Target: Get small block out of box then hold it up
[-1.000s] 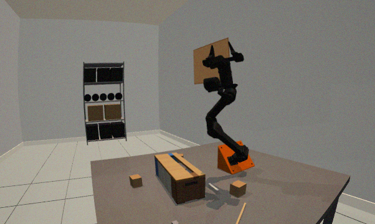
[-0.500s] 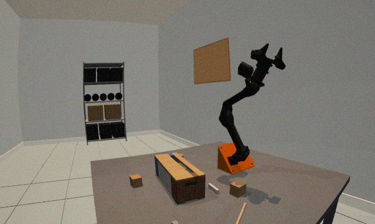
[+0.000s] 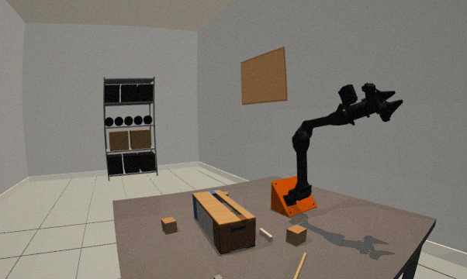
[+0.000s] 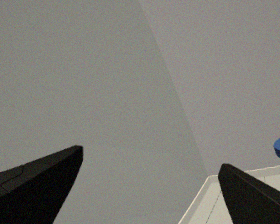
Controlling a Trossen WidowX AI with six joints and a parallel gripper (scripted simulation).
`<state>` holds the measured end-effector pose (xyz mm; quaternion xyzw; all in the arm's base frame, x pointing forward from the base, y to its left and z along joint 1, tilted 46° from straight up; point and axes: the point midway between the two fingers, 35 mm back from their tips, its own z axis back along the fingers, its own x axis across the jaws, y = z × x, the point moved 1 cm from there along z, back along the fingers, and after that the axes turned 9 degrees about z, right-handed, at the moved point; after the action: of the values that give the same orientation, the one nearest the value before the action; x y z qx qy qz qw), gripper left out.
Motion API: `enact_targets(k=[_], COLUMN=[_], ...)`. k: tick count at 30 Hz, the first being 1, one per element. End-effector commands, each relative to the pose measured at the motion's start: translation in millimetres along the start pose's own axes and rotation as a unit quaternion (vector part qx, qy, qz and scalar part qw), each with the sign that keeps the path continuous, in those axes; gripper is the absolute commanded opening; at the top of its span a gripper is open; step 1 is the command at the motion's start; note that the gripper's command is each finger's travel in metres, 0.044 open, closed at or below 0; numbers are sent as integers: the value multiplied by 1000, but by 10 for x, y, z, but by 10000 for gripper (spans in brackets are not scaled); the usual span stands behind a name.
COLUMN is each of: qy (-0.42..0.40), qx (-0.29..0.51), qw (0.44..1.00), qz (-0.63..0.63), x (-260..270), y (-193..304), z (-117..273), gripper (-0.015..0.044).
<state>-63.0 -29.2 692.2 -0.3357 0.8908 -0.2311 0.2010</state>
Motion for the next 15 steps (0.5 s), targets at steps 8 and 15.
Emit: enact_targets(k=[8,15], qy=[193,294], qx=[219,367], qw=[935,832], qz=[201,293], x=[-1338,-2288], y=[1216,1653], z=[4,565], gripper=[400,400])
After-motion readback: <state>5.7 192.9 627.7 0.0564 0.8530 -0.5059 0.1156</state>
